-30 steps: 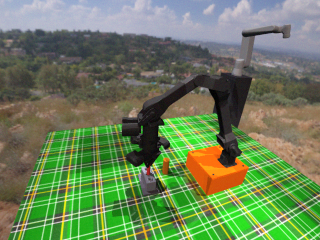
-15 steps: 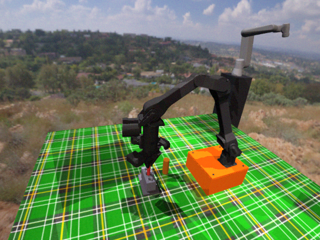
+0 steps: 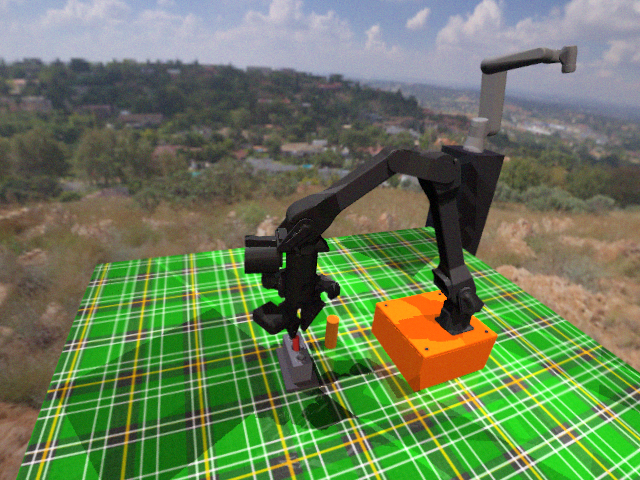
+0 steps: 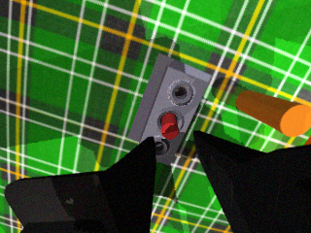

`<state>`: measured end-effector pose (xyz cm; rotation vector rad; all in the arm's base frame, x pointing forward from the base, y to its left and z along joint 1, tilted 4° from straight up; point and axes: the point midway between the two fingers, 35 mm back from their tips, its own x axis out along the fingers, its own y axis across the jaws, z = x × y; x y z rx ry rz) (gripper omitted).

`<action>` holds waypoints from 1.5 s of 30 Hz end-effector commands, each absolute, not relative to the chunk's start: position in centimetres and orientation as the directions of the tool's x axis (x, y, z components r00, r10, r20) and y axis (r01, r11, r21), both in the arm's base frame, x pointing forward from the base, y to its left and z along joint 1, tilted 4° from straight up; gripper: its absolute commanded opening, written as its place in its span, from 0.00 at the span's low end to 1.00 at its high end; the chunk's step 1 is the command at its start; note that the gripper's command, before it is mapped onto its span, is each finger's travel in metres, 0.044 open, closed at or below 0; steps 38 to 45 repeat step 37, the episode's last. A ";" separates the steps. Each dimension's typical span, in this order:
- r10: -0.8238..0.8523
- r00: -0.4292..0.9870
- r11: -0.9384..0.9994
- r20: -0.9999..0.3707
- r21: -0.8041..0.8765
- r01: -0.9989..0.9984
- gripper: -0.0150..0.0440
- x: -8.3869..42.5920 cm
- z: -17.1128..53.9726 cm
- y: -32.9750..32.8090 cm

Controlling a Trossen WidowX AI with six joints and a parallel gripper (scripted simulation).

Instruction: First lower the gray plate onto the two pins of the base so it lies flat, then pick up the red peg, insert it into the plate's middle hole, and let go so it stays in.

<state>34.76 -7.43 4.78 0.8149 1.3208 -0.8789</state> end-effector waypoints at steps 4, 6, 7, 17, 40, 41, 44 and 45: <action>-0.072 0.041 0.453 -0.997 0.004 0.891 0.51 34.8 4.8 -7.4; -0.072 0.040 0.453 -0.997 0.003 0.891 0.51 34.8 4.8 -7.4; -0.072 0.039 0.454 -0.997 0.002 0.891 0.51 34.8 4.9 -7.4; -0.073 0.030 0.457 -0.997 -0.007 0.890 0.51 34.8 5.7 -7.3; -0.073 0.030 0.457 -0.997 -0.007 0.890 0.51 34.7 7.0 -7.0; -0.073 0.030 0.457 -0.997 -0.007 0.890 0.51 34.7 7.0 -7.0; -0.073 0.030 0.457 -0.997 -0.007 0.890 0.51 34.7 7.0 -7.0; -0.073 0.030 0.457 -0.997 -0.007 0.890 0.51 34.7 7.0 -7.0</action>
